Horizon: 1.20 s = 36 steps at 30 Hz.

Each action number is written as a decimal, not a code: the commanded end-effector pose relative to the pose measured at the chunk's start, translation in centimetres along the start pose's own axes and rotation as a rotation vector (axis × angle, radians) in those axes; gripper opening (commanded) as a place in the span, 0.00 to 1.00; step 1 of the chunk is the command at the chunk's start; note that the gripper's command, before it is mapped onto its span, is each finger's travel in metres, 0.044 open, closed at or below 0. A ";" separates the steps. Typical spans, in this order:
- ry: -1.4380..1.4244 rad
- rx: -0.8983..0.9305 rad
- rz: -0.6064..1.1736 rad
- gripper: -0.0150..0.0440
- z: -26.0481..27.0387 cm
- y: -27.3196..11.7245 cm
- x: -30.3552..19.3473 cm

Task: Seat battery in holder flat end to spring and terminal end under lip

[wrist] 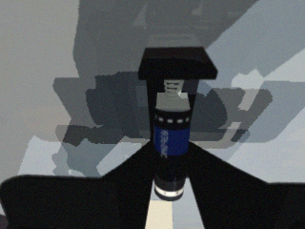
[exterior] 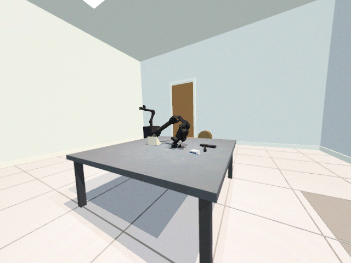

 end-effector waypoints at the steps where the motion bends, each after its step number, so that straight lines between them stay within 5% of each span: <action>1: 0.000 -0.005 -0.005 0.38 0.1 -0.2 0.3; 36: 0.001 -0.012 -0.100 0.38 0.3 -0.6 1.0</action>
Point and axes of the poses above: the point midway between the two fingers, 35 mm back from their tips, its own y axis out along the fingers, its own z axis across the jaws, x = y × z, the point moved 8 cm from there along -y, back along the fingers, and after that the axes turned 9 degrees about y, right-handed, at the moved point
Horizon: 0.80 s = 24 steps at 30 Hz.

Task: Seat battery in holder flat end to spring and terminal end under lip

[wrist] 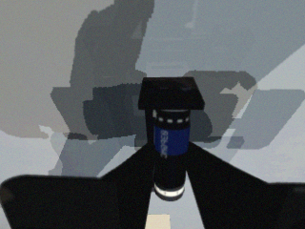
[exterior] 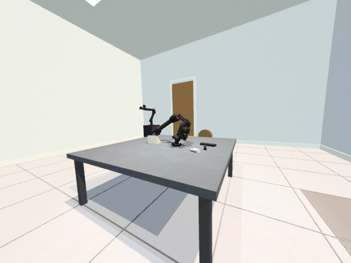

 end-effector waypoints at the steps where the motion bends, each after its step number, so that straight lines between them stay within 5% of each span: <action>1: -0.002 0.005 -0.034 0.38 0.0 -0.1 0.0; 24: -0.001 0.013 -0.129 0.38 -0.2 0.4 -0.8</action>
Point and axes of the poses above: the point midway between the two fingers, 35 mm back from their tips, its own y axis out along the fingers, its own z axis across the jaws, x = y × z, the point moved 8 cm from there along -y, back along the fingers, and after that the axes turned 9 degrees about y, right-handed, at the moved point
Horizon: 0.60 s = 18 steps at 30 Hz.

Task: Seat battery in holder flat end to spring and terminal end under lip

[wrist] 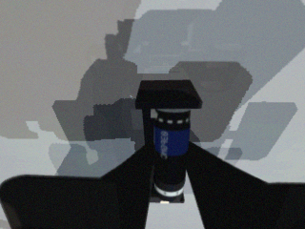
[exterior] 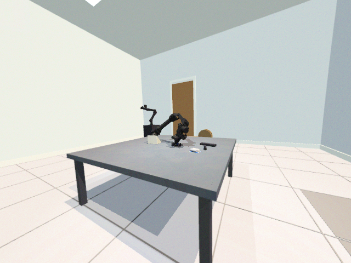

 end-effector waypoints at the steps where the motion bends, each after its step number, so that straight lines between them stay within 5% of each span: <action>1: -0.005 0.006 -0.036 0.38 0.0 0.0 0.1; 18: -0.007 0.012 -0.104 0.38 -0.1 0.3 -0.6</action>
Point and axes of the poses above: the point midway between the two fingers, 35 mm back from their tips, its own y axis out along the fingers, its own z axis across the jaws, x = y × z, the point moved 8 cm from there along -y, back along the fingers, and after that the axes turned 9 degrees about y, right-handed, at the moved point
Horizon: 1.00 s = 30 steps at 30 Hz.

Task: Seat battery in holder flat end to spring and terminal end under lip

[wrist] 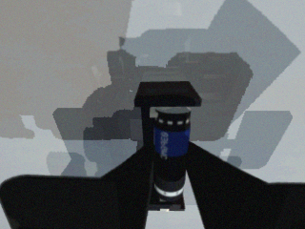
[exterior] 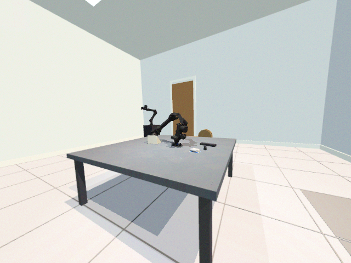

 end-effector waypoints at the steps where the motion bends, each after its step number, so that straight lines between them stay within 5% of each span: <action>1: -0.006 0.008 -0.035 0.38 0.1 0.0 0.1; 30: -0.013 0.017 -0.144 0.38 0.1 0.5 -1.4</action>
Point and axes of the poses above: the point midway between the two fingers, 35 mm back from their tips, its own y axis out along the fingers, its own z axis across the jaws, x = y × z, the point moved 8 cm from there along -y, back along the fingers, and after that the axes turned 9 degrees about y, right-handed, at the moved point
